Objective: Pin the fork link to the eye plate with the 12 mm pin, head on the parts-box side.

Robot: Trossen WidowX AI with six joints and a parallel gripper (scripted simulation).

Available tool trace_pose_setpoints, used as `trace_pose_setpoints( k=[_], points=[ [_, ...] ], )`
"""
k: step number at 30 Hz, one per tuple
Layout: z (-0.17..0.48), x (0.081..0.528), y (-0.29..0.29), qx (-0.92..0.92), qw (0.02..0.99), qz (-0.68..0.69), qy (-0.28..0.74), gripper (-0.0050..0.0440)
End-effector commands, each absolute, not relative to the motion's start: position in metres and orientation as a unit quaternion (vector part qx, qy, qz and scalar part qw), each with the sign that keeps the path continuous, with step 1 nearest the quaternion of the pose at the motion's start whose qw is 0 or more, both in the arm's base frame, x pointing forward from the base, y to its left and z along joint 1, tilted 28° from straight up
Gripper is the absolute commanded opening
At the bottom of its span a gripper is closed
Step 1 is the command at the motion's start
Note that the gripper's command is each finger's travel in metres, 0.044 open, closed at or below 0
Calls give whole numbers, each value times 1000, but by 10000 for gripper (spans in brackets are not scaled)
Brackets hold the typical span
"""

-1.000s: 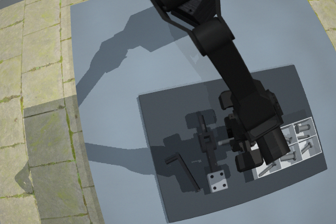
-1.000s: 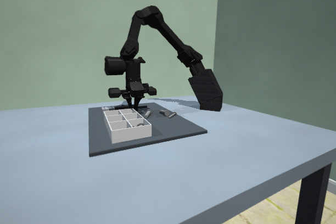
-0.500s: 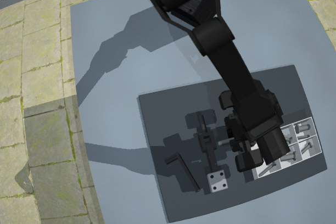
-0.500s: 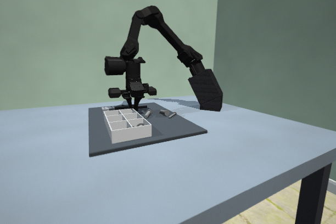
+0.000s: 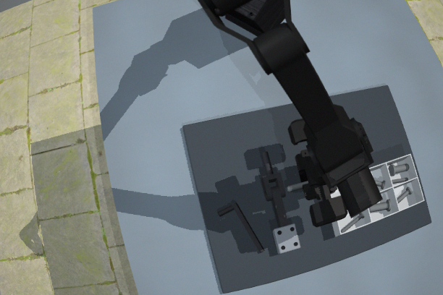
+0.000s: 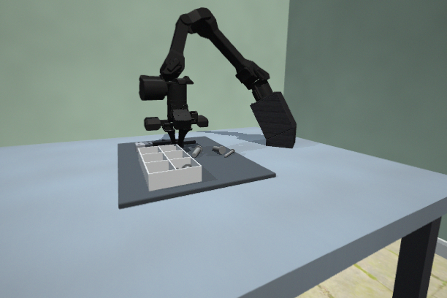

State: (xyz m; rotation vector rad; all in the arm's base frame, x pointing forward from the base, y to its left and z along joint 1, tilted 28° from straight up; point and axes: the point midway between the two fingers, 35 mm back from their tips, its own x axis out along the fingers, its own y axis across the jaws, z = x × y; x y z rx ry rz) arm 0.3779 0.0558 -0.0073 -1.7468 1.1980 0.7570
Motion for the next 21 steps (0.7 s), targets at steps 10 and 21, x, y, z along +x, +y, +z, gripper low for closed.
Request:
trace_pose_setpoints(
  k=[10, 21],
  points=[
    [-6, 378, 51, -701, 430, 305, 479, 13],
    [-4, 379, 46, -701, 430, 305, 479, 13]
  ],
)
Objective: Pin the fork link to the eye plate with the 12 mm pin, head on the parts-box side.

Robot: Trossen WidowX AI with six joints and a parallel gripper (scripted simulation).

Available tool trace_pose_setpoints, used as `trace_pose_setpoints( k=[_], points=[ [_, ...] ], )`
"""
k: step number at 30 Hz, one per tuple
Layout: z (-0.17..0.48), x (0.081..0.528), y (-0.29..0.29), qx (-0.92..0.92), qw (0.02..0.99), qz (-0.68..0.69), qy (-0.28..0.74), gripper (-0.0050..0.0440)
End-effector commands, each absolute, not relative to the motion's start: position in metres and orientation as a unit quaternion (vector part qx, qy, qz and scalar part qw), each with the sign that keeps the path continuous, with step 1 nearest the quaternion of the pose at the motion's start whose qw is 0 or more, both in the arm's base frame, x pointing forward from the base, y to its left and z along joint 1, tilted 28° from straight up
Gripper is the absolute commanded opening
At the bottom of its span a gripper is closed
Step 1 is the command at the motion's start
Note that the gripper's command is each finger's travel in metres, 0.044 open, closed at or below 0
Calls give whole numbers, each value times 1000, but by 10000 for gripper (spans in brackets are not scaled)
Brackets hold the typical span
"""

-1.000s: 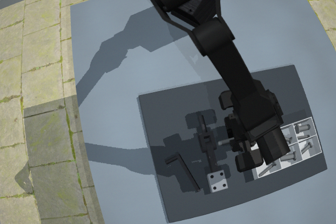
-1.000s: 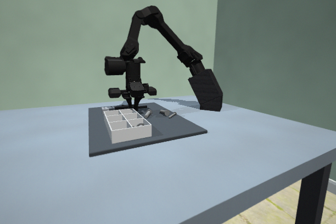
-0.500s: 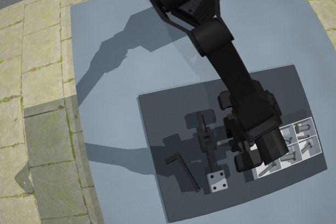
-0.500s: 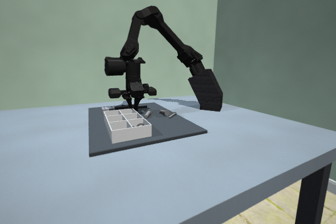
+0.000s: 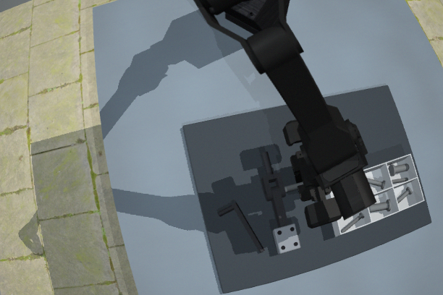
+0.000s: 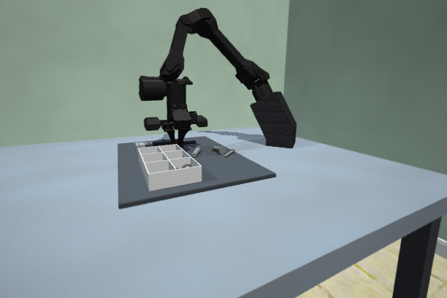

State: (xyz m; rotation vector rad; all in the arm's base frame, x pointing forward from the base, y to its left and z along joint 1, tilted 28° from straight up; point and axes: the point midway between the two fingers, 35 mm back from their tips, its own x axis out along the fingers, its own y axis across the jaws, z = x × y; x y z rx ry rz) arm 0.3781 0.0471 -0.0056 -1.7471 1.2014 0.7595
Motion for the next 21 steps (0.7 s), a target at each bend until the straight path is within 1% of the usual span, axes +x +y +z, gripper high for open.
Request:
trace_pose_setpoints(
  k=[1, 21],
  points=[
    [-4, 379, 46, -701, 430, 305, 479, 13],
    [0, 379, 36, -701, 430, 305, 479, 13]
  ],
)
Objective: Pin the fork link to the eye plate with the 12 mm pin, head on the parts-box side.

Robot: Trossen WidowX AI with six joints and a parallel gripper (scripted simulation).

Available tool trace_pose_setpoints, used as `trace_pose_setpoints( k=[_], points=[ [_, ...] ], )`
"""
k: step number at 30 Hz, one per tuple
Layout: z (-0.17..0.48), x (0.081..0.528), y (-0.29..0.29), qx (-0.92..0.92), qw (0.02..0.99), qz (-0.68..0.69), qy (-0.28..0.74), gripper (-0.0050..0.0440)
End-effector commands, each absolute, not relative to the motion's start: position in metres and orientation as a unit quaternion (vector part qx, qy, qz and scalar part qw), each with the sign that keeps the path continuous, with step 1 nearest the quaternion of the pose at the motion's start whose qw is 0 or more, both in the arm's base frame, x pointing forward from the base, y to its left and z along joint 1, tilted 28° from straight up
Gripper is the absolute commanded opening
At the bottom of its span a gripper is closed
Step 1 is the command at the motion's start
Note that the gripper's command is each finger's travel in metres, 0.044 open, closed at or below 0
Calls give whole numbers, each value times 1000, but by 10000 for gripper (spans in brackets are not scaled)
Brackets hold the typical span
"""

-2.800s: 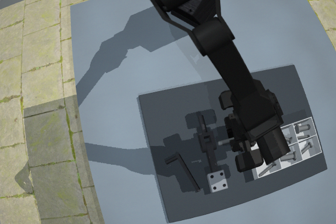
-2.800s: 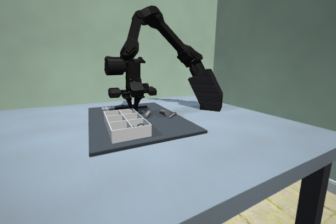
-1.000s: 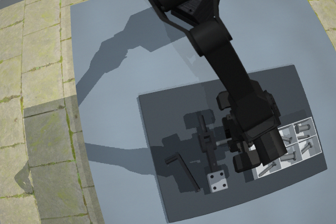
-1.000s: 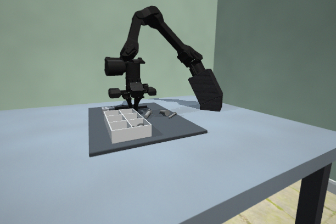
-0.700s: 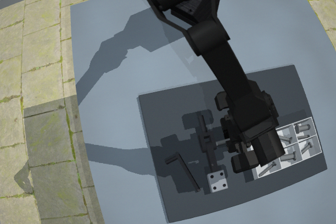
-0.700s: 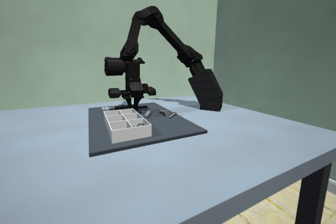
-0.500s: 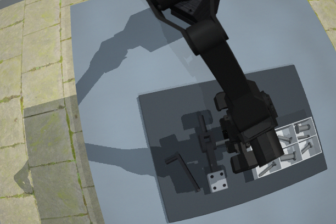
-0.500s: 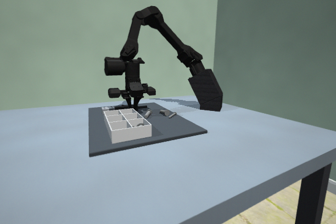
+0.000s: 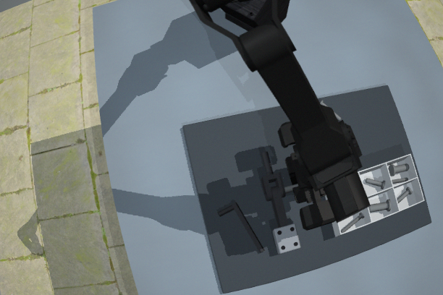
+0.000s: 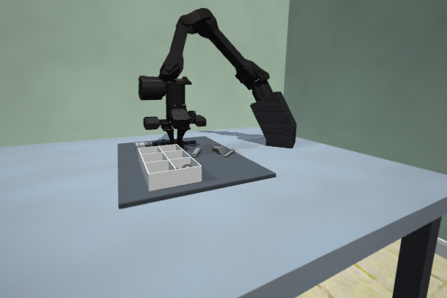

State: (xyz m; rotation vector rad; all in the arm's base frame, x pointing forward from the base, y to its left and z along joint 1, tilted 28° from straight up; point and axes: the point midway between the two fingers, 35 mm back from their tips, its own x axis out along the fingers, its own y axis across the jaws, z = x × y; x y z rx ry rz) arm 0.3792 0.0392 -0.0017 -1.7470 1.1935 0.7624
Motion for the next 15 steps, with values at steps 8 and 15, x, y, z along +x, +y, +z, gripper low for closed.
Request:
trace_pose_setpoints(
  k=[8, 15],
  points=[
    [1, 379, 32, -701, 430, 305, 479, 13],
    [1, 380, 32, -701, 430, 305, 479, 13]
  ],
)
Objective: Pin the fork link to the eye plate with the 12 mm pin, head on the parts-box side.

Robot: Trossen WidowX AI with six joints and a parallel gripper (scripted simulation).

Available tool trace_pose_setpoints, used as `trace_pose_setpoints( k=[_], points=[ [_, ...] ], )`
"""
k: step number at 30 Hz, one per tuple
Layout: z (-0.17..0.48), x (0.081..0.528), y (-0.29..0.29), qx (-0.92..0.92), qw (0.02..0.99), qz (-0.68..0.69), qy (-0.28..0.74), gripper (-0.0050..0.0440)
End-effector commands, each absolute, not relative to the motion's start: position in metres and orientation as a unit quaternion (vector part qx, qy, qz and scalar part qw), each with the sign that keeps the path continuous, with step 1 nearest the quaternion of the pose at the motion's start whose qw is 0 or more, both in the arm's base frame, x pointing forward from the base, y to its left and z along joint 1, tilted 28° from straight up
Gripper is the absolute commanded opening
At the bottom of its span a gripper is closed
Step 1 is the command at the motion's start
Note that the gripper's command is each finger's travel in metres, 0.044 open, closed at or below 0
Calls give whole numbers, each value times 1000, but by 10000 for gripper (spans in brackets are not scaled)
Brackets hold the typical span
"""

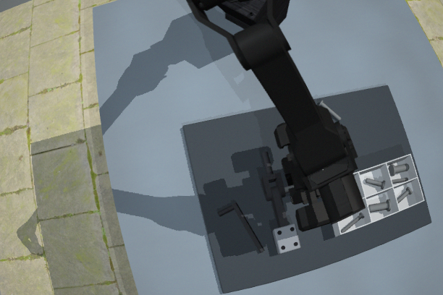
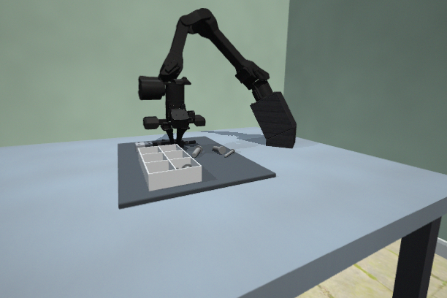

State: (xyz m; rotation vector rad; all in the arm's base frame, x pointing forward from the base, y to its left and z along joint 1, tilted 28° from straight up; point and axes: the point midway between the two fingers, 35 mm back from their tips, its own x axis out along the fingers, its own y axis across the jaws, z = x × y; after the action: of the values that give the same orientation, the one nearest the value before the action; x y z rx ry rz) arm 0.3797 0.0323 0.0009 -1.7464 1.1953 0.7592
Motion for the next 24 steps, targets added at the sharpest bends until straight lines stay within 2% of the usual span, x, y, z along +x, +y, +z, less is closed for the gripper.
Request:
trace_pose_setpoints(
  k=[1, 16, 19, 24],
  points=[
    [1, 380, 32, -701, 430, 305, 479, 13],
    [1, 380, 32, -701, 430, 305, 479, 13],
    [1, 380, 32, -701, 432, 305, 479, 86],
    [1, 380, 32, -701, 432, 305, 479, 95]
  ],
)
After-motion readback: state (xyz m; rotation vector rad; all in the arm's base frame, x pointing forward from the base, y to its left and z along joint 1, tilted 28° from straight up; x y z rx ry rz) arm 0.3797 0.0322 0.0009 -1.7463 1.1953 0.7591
